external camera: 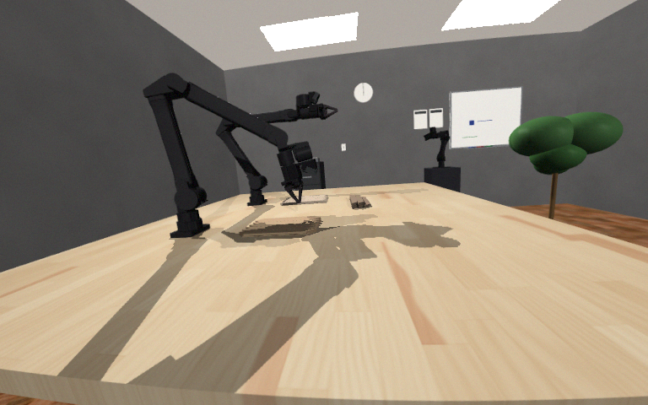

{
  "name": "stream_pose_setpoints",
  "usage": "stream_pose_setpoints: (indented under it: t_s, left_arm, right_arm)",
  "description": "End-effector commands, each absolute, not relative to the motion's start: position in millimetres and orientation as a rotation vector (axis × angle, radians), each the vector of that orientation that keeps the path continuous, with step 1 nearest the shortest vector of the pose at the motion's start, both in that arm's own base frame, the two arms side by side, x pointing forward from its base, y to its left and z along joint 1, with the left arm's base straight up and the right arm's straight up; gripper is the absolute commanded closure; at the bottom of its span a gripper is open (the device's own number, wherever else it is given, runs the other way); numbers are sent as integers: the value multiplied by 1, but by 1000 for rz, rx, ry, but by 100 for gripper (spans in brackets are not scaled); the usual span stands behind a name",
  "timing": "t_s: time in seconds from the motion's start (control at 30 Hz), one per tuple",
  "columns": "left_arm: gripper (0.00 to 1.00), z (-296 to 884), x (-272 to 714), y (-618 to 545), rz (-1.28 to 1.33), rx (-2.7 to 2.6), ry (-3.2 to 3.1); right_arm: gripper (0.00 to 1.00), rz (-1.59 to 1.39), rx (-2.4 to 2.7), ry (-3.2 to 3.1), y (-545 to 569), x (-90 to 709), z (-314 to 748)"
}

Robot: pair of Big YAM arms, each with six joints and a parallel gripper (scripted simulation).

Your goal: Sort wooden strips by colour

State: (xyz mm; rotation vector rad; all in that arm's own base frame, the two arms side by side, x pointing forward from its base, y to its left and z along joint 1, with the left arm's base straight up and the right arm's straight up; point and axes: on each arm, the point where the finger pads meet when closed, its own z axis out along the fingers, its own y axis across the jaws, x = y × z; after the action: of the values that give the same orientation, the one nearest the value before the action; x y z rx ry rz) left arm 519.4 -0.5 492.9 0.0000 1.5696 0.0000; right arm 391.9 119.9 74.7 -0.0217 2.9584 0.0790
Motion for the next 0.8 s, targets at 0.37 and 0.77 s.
stream_pose_setpoints:
  t_s: [0.37, 0.77]
  left_arm:
    - [99, 485, 524, 0, 9, 8, 1589]
    - [99, 485, 524, 0, 9, 8, 1589]
  right_arm:
    - [99, 174, -40, 2353, 97, 509, 216]
    - [99, 128, -35, 1996, 62, 541, 327]
